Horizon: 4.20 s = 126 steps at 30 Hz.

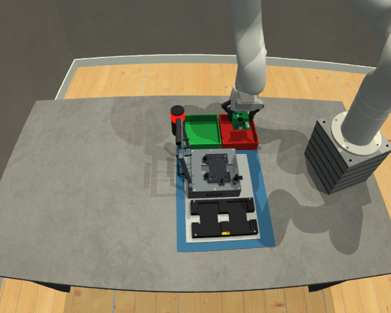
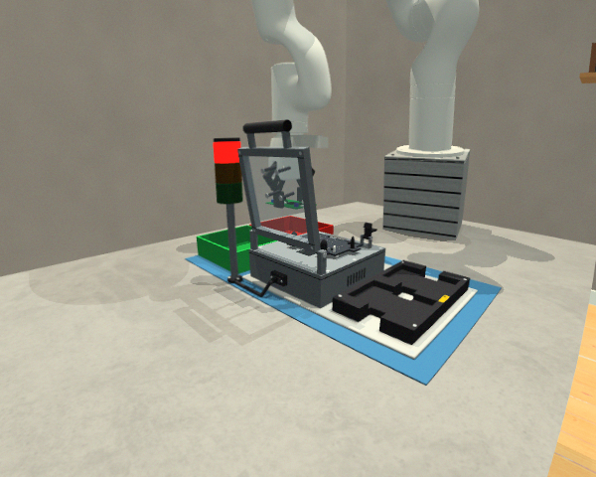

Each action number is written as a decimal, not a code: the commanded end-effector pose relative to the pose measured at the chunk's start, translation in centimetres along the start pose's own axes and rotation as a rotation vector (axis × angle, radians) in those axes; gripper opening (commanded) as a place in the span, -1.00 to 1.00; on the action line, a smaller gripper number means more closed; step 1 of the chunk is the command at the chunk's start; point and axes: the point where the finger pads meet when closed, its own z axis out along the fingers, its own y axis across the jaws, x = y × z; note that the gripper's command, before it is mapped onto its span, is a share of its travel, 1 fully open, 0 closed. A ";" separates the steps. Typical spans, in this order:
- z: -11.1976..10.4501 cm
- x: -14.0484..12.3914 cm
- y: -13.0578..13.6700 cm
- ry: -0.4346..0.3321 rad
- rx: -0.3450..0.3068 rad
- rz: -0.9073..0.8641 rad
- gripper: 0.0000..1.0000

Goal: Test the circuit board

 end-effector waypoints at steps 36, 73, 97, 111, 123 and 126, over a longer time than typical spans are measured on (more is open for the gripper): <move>8.3 -0.1 0.0 -0.001 -0.001 0.000 0.58; 8.6 -0.1 0.0 -0.001 -0.001 0.000 0.58; 8.7 -0.1 0.0 -0.001 -0.001 0.000 0.58; 8.9 -0.1 0.0 -0.001 -0.001 0.000 0.58; 8.9 -0.1 0.0 -0.001 -0.001 0.000 0.58; 8.9 -0.1 0.0 -0.001 -0.001 0.000 0.58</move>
